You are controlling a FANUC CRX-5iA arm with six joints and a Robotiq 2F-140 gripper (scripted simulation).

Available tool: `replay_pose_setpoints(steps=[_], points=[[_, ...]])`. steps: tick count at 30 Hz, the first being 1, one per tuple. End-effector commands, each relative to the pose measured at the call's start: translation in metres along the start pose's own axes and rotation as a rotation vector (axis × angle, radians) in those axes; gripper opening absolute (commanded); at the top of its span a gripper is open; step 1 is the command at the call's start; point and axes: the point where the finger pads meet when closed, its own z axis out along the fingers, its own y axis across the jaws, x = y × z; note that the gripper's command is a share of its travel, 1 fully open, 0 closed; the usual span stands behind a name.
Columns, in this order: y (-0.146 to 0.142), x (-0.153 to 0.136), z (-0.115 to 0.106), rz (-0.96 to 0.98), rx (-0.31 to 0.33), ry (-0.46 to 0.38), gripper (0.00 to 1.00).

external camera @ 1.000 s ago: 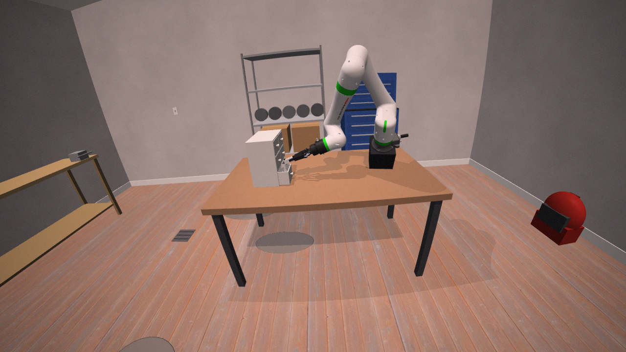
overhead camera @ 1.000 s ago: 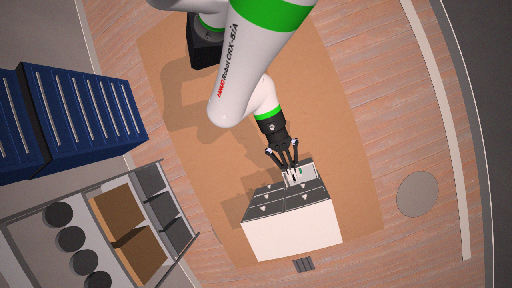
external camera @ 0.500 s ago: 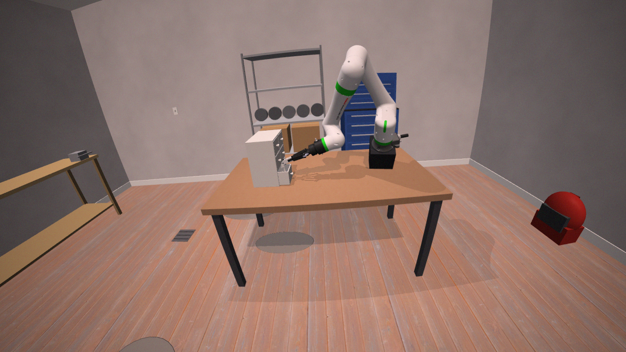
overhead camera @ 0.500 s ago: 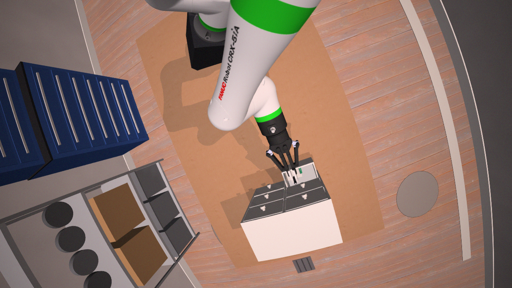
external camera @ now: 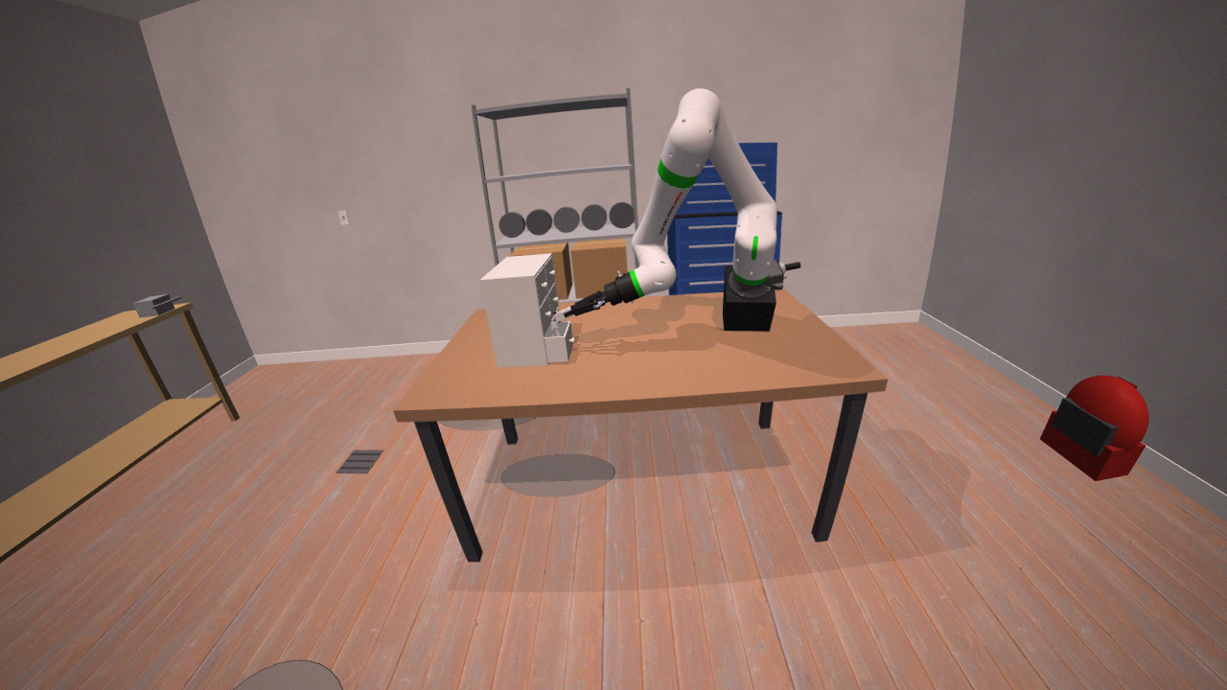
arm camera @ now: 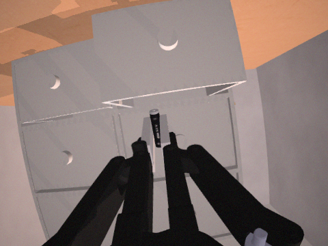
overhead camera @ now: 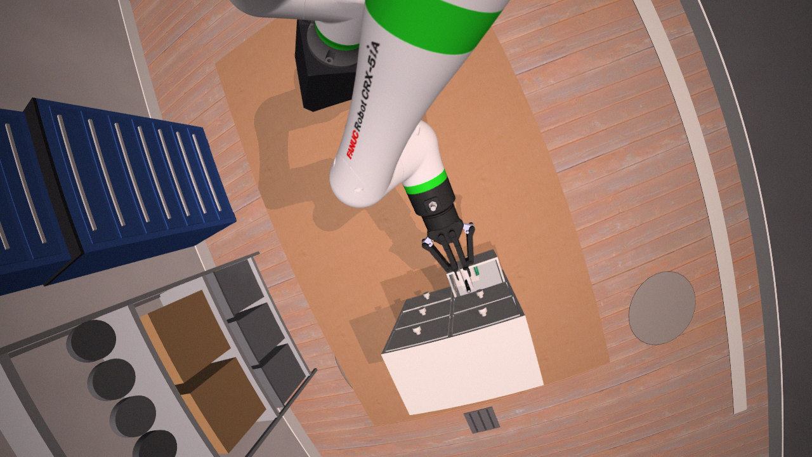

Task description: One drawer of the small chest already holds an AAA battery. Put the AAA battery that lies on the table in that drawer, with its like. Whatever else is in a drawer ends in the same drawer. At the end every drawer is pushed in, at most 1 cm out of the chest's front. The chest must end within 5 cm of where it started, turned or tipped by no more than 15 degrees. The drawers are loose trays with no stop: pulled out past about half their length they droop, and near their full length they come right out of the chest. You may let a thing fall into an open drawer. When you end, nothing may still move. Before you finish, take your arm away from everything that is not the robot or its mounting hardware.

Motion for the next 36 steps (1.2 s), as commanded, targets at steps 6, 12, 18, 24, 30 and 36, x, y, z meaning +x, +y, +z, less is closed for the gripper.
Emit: replay_pose_setpoints(steps=[6, 12, 18, 24, 30, 36], points=[[-0.0001, -0.0002, 0.0, 0.0, 0.0, 0.0, 0.05], [-0.0001, -0.0002, 0.0, 0.0, 0.0, 0.0, 0.12], [-0.0001, -0.0002, 0.0, 0.0, 0.0, 0.0, 1.0], [-0.0001, -0.0002, 0.0, 0.0, 0.0, 0.0, 1.0], [-0.0001, -0.0001, -0.0001, 0.0, 0.0, 0.0, 1.0], [-0.0001, 0.0012, -0.0046, 0.0, 0.0, 0.0, 1.0]])
